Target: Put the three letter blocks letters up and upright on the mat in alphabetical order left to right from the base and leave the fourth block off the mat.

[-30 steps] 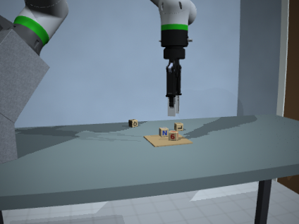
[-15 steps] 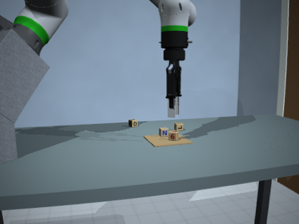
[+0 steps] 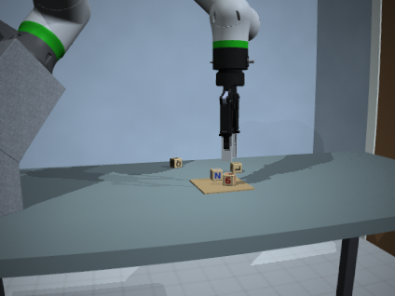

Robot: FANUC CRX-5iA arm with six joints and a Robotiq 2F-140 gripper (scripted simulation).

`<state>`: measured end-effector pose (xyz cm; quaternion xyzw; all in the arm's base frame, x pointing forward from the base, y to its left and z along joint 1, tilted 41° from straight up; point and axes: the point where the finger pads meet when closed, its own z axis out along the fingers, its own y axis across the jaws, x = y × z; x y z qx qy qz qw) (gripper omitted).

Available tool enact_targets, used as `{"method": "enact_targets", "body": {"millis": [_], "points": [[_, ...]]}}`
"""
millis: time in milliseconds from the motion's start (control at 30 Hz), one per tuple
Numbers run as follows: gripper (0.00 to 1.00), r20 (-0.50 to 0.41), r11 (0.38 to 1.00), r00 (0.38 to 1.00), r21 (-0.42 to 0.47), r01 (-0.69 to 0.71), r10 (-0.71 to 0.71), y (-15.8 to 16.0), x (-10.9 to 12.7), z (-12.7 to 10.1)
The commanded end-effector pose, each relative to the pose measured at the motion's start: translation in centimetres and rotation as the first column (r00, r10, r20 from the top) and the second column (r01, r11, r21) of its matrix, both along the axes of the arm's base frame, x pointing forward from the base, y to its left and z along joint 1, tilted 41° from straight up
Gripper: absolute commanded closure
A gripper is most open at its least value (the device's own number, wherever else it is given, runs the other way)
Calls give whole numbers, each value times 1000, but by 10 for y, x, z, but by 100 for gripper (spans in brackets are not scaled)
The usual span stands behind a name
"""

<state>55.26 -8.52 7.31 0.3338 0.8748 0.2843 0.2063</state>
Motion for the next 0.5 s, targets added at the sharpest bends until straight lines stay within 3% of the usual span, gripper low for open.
{"method": "enact_targets", "body": {"millis": [0, 467], "points": [[64, 0, 1000, 1000, 0, 0, 0, 2, 3, -4], [64, 0, 1000, 1000, 0, 0, 0, 8, 13, -17]]}}
